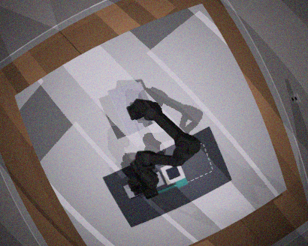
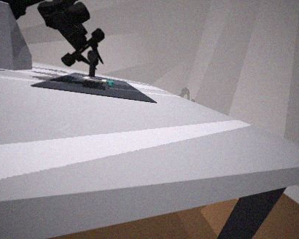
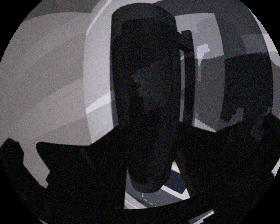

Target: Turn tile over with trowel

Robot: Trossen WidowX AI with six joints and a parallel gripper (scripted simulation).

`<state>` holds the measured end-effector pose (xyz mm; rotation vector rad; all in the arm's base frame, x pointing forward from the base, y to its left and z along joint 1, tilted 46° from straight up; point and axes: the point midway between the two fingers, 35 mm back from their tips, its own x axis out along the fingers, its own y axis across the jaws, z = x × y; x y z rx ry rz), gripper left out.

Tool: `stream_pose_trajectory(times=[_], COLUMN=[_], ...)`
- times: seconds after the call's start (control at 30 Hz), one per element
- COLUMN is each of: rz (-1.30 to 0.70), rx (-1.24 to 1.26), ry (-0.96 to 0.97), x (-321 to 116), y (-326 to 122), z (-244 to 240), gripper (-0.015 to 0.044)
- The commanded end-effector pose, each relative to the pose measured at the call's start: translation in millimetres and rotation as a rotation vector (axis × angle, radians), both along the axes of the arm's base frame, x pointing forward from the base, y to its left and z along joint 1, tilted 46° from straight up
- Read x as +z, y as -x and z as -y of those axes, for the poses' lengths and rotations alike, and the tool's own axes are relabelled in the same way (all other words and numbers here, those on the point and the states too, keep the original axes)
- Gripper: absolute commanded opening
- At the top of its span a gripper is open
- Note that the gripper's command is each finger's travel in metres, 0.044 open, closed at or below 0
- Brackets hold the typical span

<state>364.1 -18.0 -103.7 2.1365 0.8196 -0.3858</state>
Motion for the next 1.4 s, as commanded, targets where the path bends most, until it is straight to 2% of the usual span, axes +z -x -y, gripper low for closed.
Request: stream_pose_trajectory(times=[0.0,0.43,1.37], rz=[0.003,0.003,0.001], rx=[-0.015,-0.015,-0.015], ry=[0.005,0.003,0.001], x=[-3,-12,19], y=[1,6,6], z=[0,-13,-44], gripper=[0.0000,0.0000,0.0000])
